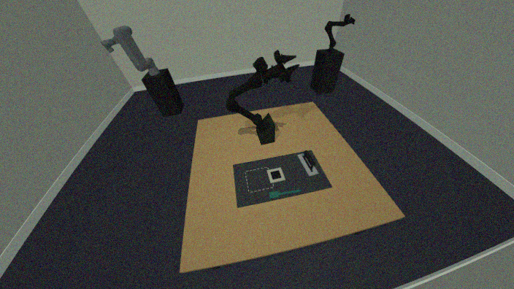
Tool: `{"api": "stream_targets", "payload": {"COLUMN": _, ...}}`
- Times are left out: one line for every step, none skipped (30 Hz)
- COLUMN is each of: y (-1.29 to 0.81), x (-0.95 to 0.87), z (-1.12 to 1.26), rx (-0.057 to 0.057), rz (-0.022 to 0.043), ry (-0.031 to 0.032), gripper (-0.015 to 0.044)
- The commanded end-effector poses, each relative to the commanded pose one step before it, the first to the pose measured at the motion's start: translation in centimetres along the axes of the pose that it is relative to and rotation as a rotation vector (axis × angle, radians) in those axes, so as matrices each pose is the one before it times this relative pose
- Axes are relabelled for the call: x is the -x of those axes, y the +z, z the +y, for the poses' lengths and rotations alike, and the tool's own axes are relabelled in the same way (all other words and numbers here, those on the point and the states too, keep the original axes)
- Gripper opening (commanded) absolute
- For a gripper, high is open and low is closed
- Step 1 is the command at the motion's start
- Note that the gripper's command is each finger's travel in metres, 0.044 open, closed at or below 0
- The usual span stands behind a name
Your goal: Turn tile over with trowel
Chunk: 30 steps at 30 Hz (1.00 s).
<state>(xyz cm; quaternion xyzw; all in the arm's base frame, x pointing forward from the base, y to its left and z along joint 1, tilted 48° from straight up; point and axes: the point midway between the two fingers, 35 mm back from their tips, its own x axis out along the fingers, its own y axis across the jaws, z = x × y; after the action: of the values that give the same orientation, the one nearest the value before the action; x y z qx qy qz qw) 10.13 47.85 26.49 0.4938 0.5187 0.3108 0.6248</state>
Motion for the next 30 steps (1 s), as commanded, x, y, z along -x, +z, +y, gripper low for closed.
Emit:
{"api": "stream_targets", "payload": {"y": 2.651, "x": -2.05, "z": -2.445, "rx": 0.0486, "rz": -0.07976, "ry": -0.10635, "gripper": 0.027}}
{"api": "stream_targets", "payload": {"y": 0.601, "x": -0.569, "z": -0.604, "rx": 0.0119, "rz": -0.01761, "ry": -0.02679, "gripper": 0.027}}
{"api": "stream_targets", "payload": {"y": 0.59, "x": -0.575, "z": -0.608, "rx": 0.0118, "rz": -0.01713, "ry": -0.02707, "gripper": 0.027}}
{"api": "stream_targets", "payload": {"y": 0.58, "x": -0.58, "z": -0.611, "rx": 0.0118, "rz": -0.01663, "ry": -0.02734, "gripper": 0.027}}
{"api": "stream_targets", "payload": {"y": 0.569, "x": -0.585, "z": -0.615, "rx": 0.0117, "rz": -0.01612, "ry": -0.02761, "gripper": 0.027}}
{"api": "stream_targets", "payload": {"y": 0.557, "x": -0.59, "z": -0.618, "rx": 0.0117, "rz": -0.0156, "ry": -0.02786, "gripper": 0.027}}
{"api": "stream_targets", "payload": {"y": 0.546, "x": -0.596, "z": -0.621, "rx": 0.0117, "rz": -0.01507, "ry": -0.02811, "gripper": 0.027}}
{"api": "stream_targets", "payload": {"y": 0.534, "x": -0.601, "z": -0.624, "rx": 0.0116, "rz": -0.01452, "ry": -0.02835, "gripper": 0.027}}
{"api": "stream_targets", "payload": {"y": 0.522, "x": -0.606, "z": -0.627, "rx": 0.0116, "rz": -0.01397, "ry": -0.02859, "gripper": 0.027}}
{"api": "stream_targets", "payload": {"y": 0.51, "x": -0.611, "z": -0.629, "rx": 0.0116, "rz": -0.01341, "ry": -0.02881, "gripper": 0.027}}
{"api": "stream_targets", "payload": {"y": 0.498, "x": -0.616, "z": -0.631, "rx": 0.0116, "rz": -0.01284, "ry": -0.02902, "gripper": 0.027}}
{"api": "stream_targets", "payload": {"y": 0.472, "x": -0.624, "z": -0.628, "rx": 0.0113, "rz": -0.01265, "ry": -0.02958, "gripper": 0.027}}
{"api": "stream_targets", "payload": {"y": 0.46, "x": -0.63, "z": -0.63, "rx": 0.0113, "rz": -0.01209, "ry": -0.02981, "gripper": 0.027}}
{"api": "stream_targets", "payload": {"y": 0.447, "x": -0.635, "z": -0.63, "rx": 0.0113, "rz": -0.01152, "ry": -0.02998, "gripper": 0.027}}
{"api": "stream_targets", "payload": {"y": 0.434, "x": -0.64, "z": -0.631, "rx": 0.0114, "rz": -0.01093, "ry": -0.03015, "gripper": 0.027}}
{"api": "stream_targets", "payload": {"y": 0.421, "x": -0.645, "z": -0.631, "rx": 0.0114, "rz": -0.01034, "ry": -0.03031, "gripper": 0.027}}
{"api": "stream_targets", "payload": {"y": 0.408, "x": -0.649, "z": -0.63, "rx": 0.0115, "rz": -0.00974, "ry": -0.03046, "gripper": 0.027}}
{"api": "stream_targets", "payload": {"y": 0.395, "x": -0.654, "z": -0.63, "rx": 0.0115, "rz": -0.00913, "ry": -0.03059, "gripper": 0.027}}
{"api": "stream_targets", "payload": {"y": 0.381, "x": -0.658, "z": -0.629, "rx": 0.0116, "rz": -0.00852, "ry": -0.03072, "gripper": 0.027}}
{"api": "stream_targets", "payload": {"y": 0.368, "x": -0.663, "z": -0.627, "rx": 0.0117, "rz": -0.0079, "ry": -0.03083, "gripper": 0.027}}
{"api": "stream_targets", "payload": {"y": 0.354, "x": -0.667, "z": -0.626, "rx": 0.0118, "rz": -0.00727, "ry": -0.03093, "gripper": 0.027}}
{"api": "stream_targets", "payload": {"y": 0.34, "x": -0.671, "z": -0.624, "rx": 0.0119, "rz": -0.00664, "ry": -0.03101, "gripper": 0.027}}
{"api": "stream_targets", "payload": {"y": 0.327, "x": -0.676, "z": -0.621, "rx": 0.012, "rz": -0.00601, "ry": -0.03108, "gripper": 0.027}}
{"api": "stream_targets", "payload": {"y": 0.313, "x": -0.68, "z": -0.618, "rx": 0.0121, "rz": -0.00537, "ry": -0.03114, "gripper": 0.027}}
{"api": "stream_targets", "payload": {"y": 0.299, "x": -0.684, "z": -0.615, "rx": 0.0122, "rz": -0.00473, "ry": -0.03119, "gripper": 0.027}}
{"api": "stream_targets", "payload": {"y": 0.285, "x": -0.687, "z": -0.612, "rx": 0.0123, "rz": -0.00408, "ry": -0.03122, "gripper": 0.027}}
{"api": "stream_targets", "payload": {"y": 0.272, "x": -0.691, "z": -0.608, "rx": 0.0124, "rz": -0.00343, "ry": -0.03124, "gripper": 0.027}}
{"api": "stream_targets", "payload": {"y": 0.258, "x": -0.695, "z": -0.604, "rx": 0.0125, "rz": -0.00278, "ry": -0.03124, "gripper": 0.027}}
{"api": "stream_targets", "payload": {"y": 0.244, "x": -0.698, "z": -0.599, "rx": 0.0127, "rz": -0.00213, "ry": -0.03123, "gripper": 0.027}}
{"api": "stream_targets", "payload": {"y": 0.23, "x": -0.702, "z": -0.594, "rx": 0.0128, "rz": -0.00147, "ry": -0.0312, "gripper": 0.027}}
